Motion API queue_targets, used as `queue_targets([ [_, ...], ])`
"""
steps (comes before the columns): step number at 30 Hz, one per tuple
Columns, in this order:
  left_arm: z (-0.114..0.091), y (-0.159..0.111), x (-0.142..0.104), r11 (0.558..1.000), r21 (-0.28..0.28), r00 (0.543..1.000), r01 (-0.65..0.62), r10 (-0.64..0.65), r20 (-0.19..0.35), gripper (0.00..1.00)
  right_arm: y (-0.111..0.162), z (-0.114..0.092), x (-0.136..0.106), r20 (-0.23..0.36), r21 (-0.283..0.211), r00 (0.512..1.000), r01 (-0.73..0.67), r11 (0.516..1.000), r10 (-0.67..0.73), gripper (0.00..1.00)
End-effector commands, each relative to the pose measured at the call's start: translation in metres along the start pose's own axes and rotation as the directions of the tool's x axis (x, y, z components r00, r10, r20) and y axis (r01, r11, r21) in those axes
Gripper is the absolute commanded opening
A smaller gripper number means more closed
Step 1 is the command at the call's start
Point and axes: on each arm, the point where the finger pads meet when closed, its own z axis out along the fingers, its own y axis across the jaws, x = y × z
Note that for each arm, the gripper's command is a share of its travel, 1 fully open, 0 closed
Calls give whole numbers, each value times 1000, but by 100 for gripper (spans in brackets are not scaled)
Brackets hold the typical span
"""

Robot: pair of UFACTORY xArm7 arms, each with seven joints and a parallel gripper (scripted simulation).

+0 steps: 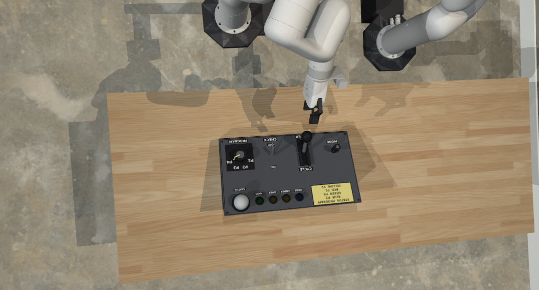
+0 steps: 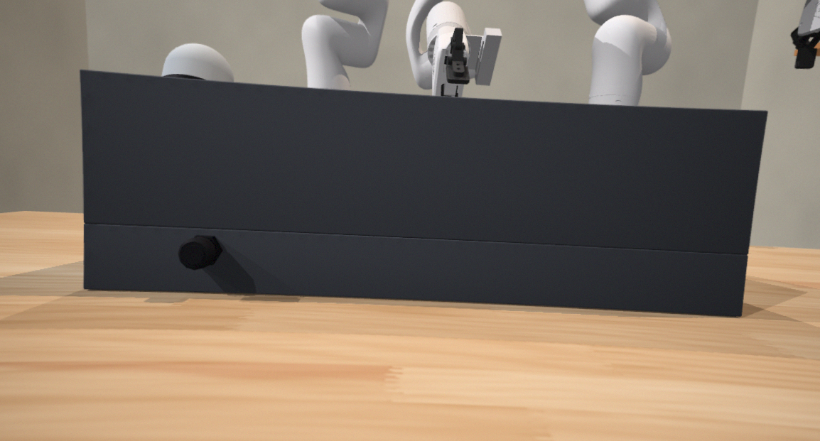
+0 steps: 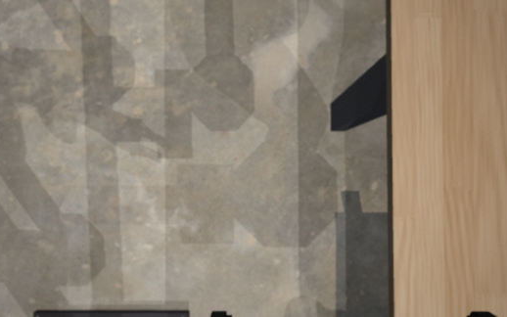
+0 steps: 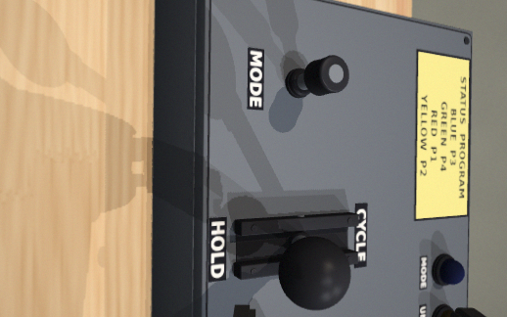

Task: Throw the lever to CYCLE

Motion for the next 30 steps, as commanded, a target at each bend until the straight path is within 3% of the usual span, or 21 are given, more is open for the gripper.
queue_targets([
  [1, -1, 0, 1, 1000, -1, 1000, 0, 0, -3, 100, 1, 1, 1, -1, -3, 1000, -2, 1000, 2, 77],
  [16, -1, 0, 1, 1000, -1, 1000, 0, 0, -3, 100, 1, 18, 1, -1, -3, 1000, -1, 1000, 1, 77],
  [30, -1, 0, 1, 1000, -1, 1000, 0, 0, -3, 100, 1, 61, 2, -2, -4, 1000, -1, 1000, 1, 77],
])
